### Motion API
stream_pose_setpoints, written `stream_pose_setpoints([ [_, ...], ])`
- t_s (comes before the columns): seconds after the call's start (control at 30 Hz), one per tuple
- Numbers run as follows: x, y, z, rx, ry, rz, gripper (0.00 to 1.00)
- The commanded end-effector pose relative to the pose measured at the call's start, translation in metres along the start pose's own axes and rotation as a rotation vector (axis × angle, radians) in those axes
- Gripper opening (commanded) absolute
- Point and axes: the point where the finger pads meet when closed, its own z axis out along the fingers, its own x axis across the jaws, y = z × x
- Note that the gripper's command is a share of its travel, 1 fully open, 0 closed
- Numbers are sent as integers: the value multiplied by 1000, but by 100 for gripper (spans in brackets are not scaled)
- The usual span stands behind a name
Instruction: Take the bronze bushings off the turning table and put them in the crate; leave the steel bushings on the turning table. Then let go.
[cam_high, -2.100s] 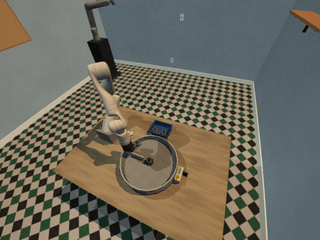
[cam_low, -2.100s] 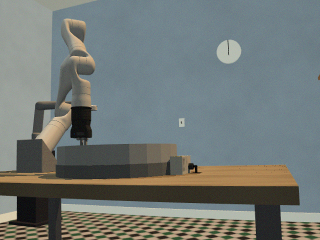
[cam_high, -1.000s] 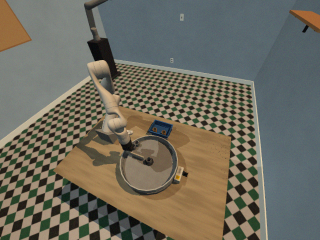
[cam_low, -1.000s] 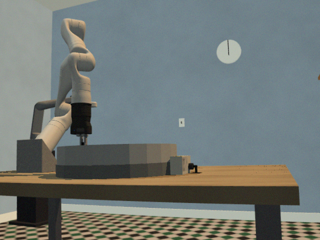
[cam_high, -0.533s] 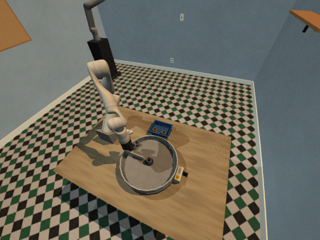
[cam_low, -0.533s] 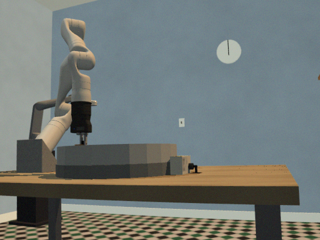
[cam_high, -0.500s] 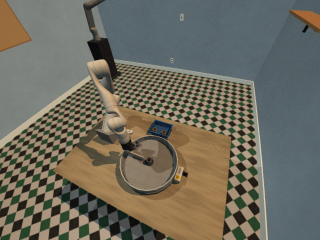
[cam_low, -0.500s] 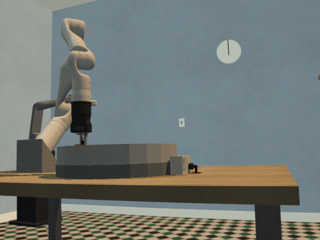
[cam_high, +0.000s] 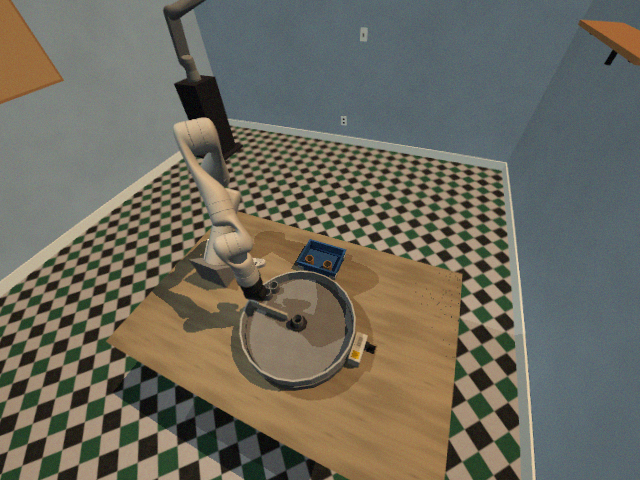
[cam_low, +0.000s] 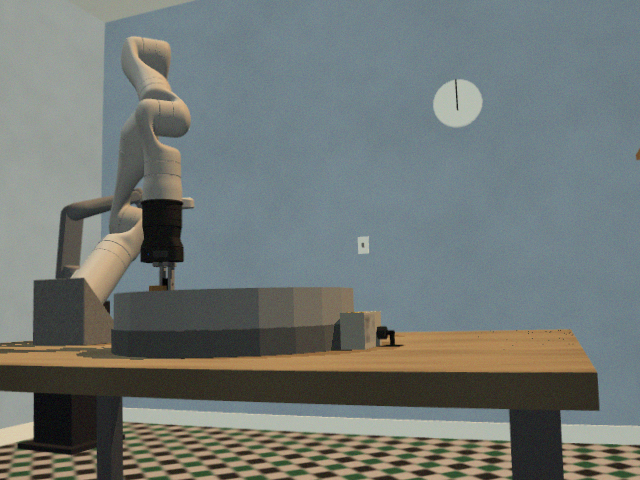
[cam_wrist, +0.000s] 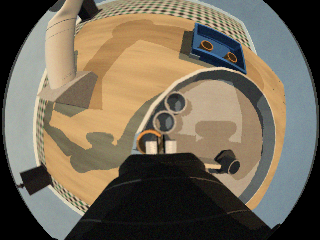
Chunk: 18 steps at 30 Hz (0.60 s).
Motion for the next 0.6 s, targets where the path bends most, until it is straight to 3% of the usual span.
stream_pose_setpoints([
  [0.0,1,2,-4,-6,4,1,0],
  [0.57,1,2,-12,-6,3,1,0],
])
